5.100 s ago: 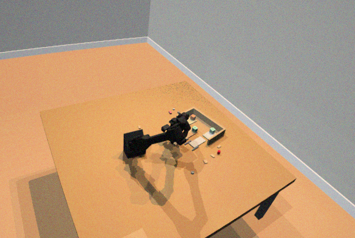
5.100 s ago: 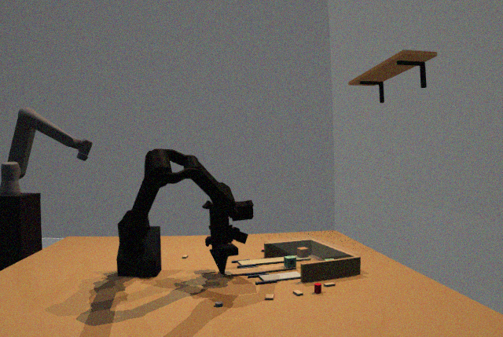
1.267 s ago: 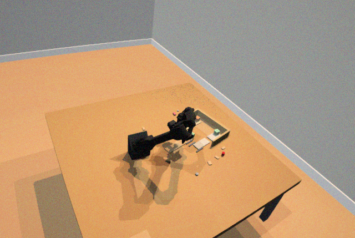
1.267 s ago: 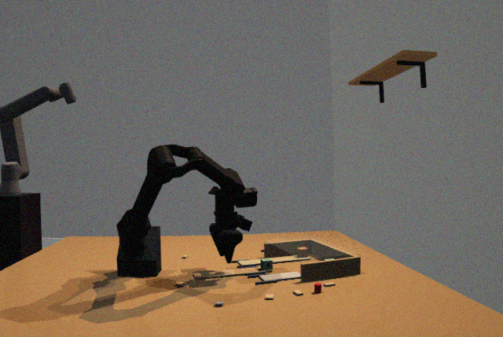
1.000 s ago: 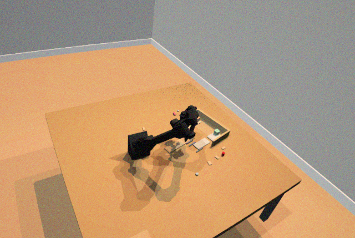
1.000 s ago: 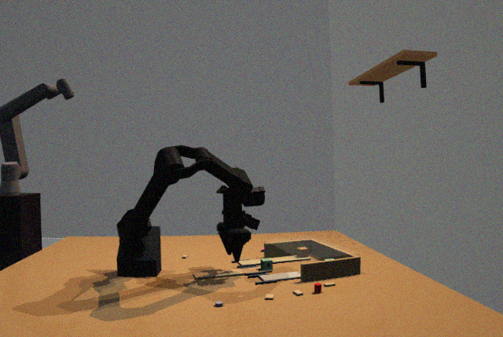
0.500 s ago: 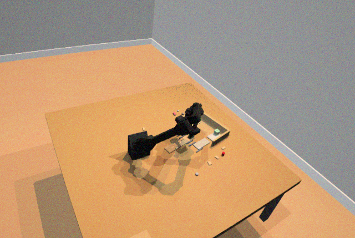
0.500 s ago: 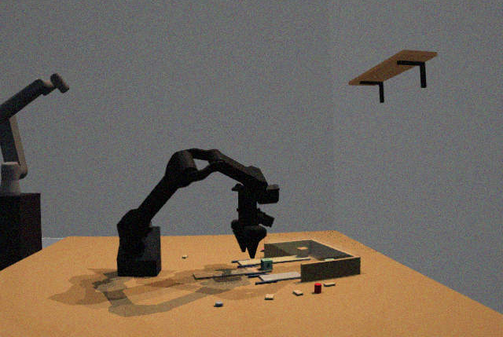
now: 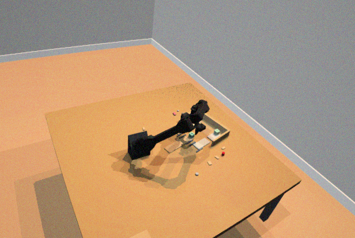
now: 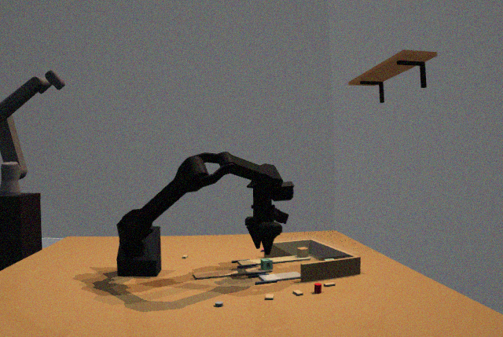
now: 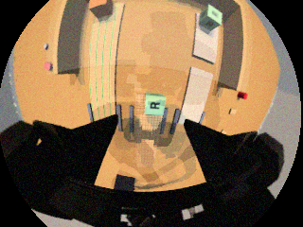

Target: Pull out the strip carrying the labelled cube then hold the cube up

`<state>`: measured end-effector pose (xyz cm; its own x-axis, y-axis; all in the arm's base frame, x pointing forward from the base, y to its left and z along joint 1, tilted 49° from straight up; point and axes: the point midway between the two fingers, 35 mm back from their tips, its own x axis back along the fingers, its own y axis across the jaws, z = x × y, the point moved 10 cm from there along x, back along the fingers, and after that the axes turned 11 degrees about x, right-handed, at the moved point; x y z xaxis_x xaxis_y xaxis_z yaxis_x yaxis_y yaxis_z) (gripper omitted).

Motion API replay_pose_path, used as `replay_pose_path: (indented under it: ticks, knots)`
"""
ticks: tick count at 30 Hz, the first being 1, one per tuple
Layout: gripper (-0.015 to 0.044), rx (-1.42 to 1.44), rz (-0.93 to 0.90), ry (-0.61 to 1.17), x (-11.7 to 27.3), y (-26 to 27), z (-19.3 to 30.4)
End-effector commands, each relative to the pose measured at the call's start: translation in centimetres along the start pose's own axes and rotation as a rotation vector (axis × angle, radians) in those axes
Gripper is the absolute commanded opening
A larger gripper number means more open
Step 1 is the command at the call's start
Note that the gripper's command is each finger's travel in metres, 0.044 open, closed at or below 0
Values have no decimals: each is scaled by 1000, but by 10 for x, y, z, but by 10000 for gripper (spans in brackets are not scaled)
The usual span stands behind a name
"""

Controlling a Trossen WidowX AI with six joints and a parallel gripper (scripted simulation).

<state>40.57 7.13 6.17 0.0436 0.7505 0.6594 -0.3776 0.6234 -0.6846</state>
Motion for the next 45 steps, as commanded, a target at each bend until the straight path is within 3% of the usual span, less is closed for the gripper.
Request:
replay_pose_path:
  ticks: [1, 8, 39, 43, 45]
  knots:
    - [440, 1, 4, -6, 5, -5, -9]
    - [256, 1, 4, -7, -4, -6, -9]
    - [250, 1, 6, -6, -51, -6, -9]
    - [145, -10, 1, -5, -49, -8, -10]
    - [132, -10, 1, -5, -49, -8, -10]
